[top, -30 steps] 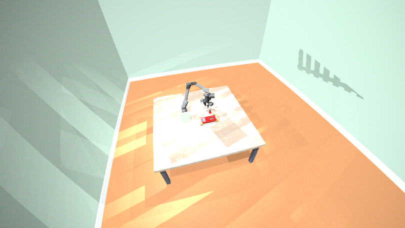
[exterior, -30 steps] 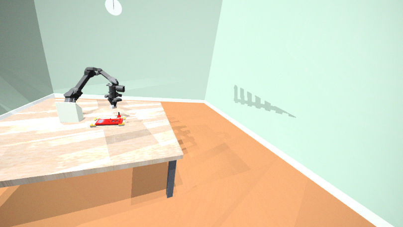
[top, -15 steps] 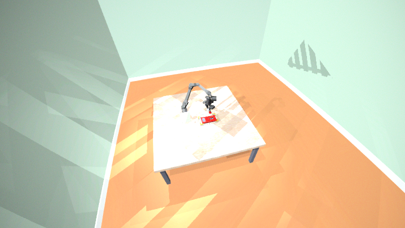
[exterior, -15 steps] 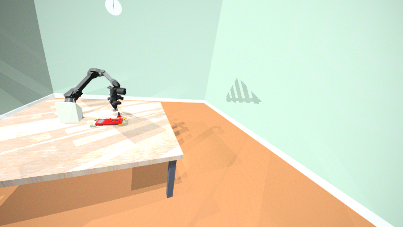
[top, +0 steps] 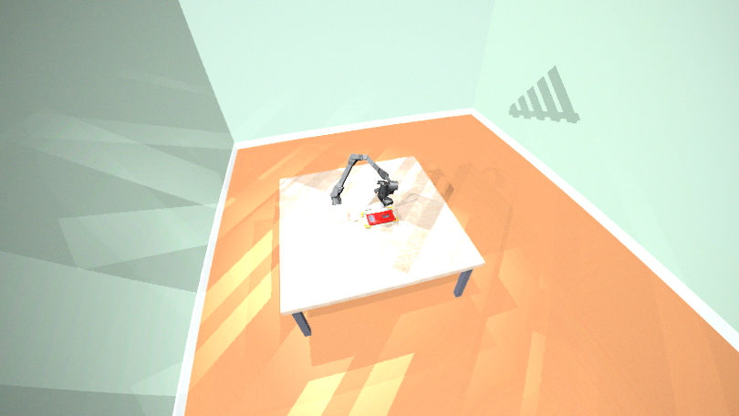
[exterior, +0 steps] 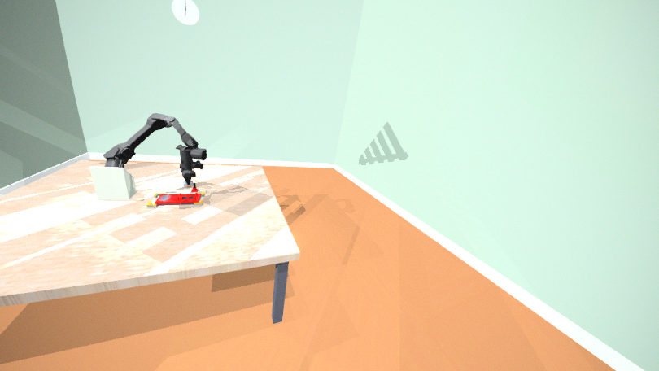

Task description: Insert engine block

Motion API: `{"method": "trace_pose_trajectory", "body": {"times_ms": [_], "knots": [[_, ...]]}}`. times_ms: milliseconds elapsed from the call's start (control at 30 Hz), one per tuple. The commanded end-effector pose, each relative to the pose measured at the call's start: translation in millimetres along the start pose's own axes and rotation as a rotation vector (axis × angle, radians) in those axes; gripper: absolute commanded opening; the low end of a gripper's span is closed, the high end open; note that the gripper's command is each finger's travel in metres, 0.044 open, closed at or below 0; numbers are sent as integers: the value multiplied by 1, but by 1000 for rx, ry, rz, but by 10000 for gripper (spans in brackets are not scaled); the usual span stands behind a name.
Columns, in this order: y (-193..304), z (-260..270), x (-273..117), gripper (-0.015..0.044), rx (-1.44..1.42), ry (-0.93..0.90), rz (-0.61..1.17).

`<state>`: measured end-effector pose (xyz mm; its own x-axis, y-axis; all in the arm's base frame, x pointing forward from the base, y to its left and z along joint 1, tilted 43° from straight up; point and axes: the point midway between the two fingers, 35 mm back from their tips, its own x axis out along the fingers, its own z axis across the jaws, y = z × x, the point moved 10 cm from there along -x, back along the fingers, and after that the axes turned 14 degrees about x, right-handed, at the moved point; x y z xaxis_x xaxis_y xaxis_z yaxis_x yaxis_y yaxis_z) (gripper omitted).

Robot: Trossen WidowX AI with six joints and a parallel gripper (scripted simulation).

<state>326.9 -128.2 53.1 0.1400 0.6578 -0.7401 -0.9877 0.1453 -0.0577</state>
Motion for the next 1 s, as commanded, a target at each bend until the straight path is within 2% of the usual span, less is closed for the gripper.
{"method": "trace_pose_trajectory", "body": {"times_ms": [0,533,733,967], "knots": [[-2,-15,4,0,63,4,-4],[0,-59,23,0,269,0,-6],[-1,-59,22,157,289,0,-6],[-1,-59,23,160,285,0,-6]]}}
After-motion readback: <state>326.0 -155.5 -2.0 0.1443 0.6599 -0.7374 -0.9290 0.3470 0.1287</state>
